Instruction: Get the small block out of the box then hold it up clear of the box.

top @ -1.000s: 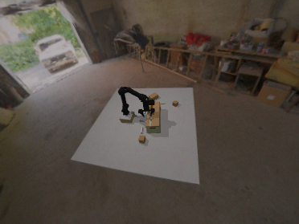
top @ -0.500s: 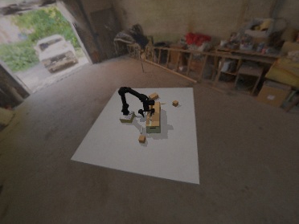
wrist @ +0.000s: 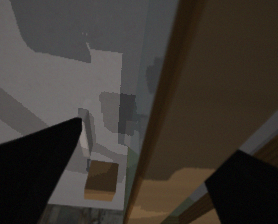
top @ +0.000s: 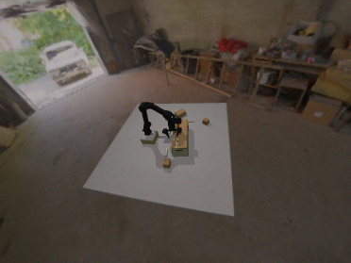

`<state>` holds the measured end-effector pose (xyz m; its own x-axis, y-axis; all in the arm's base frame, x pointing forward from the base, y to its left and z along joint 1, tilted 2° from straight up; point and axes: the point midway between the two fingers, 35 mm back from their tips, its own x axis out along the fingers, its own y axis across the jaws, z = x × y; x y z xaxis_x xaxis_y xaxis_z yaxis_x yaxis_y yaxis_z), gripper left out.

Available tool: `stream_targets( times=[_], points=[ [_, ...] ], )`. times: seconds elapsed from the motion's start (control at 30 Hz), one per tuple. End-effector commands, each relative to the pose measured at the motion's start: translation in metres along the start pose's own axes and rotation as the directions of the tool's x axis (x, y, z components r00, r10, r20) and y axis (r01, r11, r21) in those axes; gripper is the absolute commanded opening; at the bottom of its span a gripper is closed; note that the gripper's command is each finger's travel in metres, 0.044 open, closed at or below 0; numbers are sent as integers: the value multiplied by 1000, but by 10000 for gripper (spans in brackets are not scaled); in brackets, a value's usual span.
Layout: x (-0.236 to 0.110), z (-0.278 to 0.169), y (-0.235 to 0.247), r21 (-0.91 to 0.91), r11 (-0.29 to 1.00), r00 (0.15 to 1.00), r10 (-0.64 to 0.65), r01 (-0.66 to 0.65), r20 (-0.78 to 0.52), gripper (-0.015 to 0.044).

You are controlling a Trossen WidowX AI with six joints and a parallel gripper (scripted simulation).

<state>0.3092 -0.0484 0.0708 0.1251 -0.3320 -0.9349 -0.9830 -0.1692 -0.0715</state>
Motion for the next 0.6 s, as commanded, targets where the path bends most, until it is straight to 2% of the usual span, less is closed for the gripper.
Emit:
stream_targets(
  times=[0.0,0.57],
  points=[
    [-1,2,1,3,1000,1000,1,-1,1,400],
    [4,-11,1,3,1000,1000,1,-1,0,400]
  ],
)
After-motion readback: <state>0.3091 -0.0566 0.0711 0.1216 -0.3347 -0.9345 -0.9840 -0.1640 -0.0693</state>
